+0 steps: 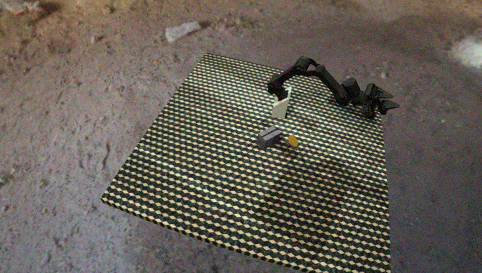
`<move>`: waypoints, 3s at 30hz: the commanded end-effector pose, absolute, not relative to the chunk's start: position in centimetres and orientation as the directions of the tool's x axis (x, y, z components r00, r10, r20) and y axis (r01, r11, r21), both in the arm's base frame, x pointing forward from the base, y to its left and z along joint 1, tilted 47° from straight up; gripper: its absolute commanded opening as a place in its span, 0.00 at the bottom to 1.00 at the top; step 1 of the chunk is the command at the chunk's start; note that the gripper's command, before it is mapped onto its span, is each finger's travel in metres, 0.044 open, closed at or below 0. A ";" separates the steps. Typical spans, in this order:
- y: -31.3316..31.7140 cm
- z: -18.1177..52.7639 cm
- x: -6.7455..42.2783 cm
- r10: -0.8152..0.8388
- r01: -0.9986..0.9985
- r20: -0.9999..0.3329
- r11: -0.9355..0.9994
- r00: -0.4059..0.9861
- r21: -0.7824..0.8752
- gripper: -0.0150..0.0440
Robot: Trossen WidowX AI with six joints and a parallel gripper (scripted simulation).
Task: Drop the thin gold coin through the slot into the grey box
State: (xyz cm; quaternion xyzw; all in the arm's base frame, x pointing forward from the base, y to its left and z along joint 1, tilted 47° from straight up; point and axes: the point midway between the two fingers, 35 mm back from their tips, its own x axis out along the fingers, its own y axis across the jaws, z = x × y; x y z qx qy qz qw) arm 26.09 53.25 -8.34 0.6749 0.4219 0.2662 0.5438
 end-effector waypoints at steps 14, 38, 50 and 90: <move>41.5 -15.5 31.5 0.381 0.782 -0.730 0.028 0.567 0.623 0.53; 12.2 -5.8 24.1 -0.692 0.845 -0.720 -0.350 0.058 0.405 0.53; 8.3 -6.4 24.1 -0.728 0.839 -0.685 -0.353 0.033 0.414 0.53; 3.4 -10.8 24.4 -0.728 0.839 -0.685 -0.352 0.033 0.415 0.53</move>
